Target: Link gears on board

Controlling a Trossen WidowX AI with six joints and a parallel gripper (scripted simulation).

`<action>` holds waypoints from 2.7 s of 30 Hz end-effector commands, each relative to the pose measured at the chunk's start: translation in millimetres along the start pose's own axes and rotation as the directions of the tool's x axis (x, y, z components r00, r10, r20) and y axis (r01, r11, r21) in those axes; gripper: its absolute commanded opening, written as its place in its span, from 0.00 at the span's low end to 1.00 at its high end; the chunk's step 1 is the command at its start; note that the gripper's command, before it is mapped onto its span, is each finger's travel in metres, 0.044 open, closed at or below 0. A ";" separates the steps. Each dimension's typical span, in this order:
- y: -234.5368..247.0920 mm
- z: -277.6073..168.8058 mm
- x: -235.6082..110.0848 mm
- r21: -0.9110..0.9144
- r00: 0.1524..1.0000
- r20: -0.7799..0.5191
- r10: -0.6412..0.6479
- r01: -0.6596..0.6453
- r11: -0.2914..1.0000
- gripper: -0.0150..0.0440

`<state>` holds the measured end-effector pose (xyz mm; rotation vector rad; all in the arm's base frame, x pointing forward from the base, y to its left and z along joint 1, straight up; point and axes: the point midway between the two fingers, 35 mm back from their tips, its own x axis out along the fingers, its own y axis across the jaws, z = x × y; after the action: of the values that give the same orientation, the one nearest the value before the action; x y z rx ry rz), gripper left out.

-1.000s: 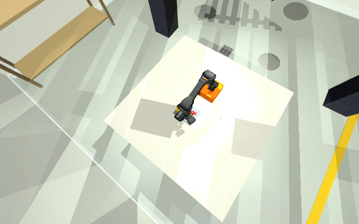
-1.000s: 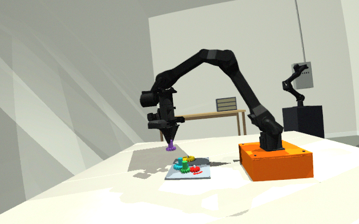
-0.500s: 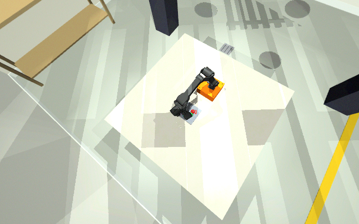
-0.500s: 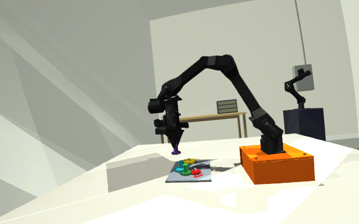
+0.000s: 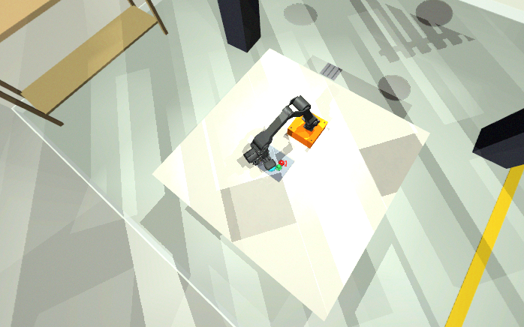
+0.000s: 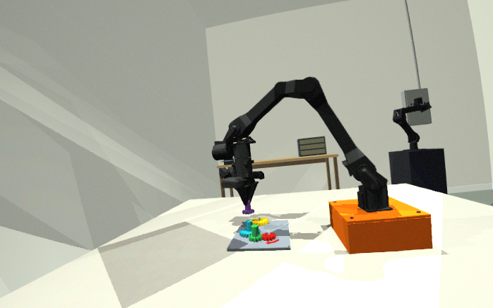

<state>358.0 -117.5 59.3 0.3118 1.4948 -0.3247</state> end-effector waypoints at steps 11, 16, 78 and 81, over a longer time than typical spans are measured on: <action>-1.1 -2.0 0.4 0.216 1.000 -0.008 0.003 -0.001 0.976 0.25; -1.3 -1.9 0.0 0.355 1.000 -0.008 0.003 0.000 0.935 0.25; -1.5 -2.9 43.4 0.911 1.000 -0.008 0.003 0.006 0.412 0.25; -1.9 -3.1 47.9 0.938 1.000 -0.008 0.003 0.007 0.347 0.25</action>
<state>360.6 -120.5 24.1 1.2090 1.1563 -1.1650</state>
